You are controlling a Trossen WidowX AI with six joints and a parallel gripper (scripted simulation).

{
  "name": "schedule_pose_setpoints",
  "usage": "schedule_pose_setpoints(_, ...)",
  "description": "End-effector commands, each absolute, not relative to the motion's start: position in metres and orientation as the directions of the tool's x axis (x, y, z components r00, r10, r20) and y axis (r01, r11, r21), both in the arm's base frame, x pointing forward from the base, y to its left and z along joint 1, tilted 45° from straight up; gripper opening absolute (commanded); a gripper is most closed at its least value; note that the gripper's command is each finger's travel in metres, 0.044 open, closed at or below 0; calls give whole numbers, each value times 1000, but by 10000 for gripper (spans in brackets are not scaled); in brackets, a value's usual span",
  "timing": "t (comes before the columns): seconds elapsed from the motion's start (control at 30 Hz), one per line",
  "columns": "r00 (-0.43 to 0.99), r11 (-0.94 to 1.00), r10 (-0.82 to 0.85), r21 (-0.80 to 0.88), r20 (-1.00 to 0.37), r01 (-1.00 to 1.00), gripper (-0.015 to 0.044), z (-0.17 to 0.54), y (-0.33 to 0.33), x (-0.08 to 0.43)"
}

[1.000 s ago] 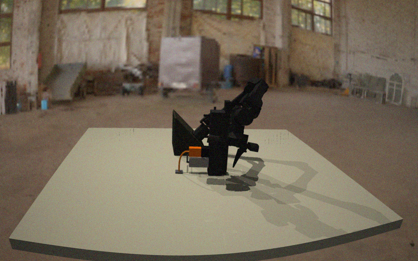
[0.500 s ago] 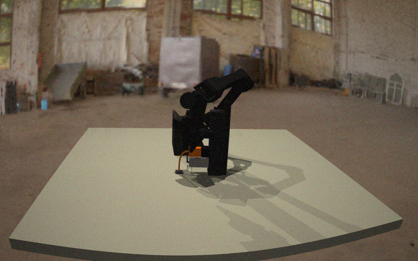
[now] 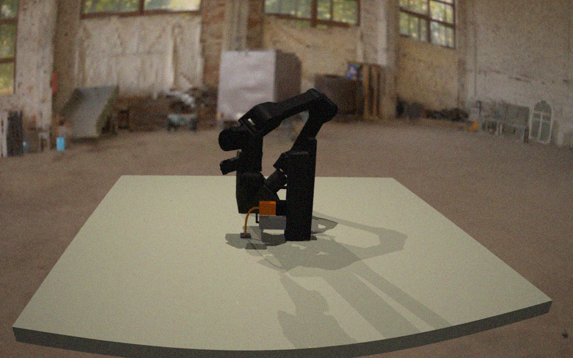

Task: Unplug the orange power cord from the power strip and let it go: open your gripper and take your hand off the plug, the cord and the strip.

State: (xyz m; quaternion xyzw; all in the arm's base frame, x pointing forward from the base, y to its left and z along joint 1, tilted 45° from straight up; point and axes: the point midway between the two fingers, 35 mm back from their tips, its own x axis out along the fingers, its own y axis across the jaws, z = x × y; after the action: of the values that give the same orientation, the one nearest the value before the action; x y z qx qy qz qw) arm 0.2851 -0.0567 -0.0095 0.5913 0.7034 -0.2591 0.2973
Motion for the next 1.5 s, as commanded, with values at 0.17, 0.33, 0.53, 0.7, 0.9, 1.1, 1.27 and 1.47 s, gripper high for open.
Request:
schedule_pose_setpoints(0.17, -126, 148, 688, -32, -715, 988, 160, -8, -55, 283)
schedule_pose_setpoints(0.33, -126, 148, 688, -32, -715, 988, 160, -3, -49, 283)
schedule_pose_setpoints(0.53, -126, 148, 688, -32, -714, 988, 160, 4, -43, 282)
schedule_pose_setpoints(0.7, -127, 148, 689, -32, -714, 988, 160, 10, -37, 281)
schedule_pose_setpoints(0.9, -127, 148, 689, -33, -713, 988, 160, 16, -30, 279)
schedule_pose_setpoints(1.1, -127, 148, 689, -33, -713, 988, 160, 18, -28, 279)
schedule_pose_setpoints(1.27, -127, 148, 689, -33, -713, 988, 160, 16, -26, 279)
schedule_pose_setpoints(1.47, -127, 148, 690, -32, -713, 988, 160, 10, -20, 278)
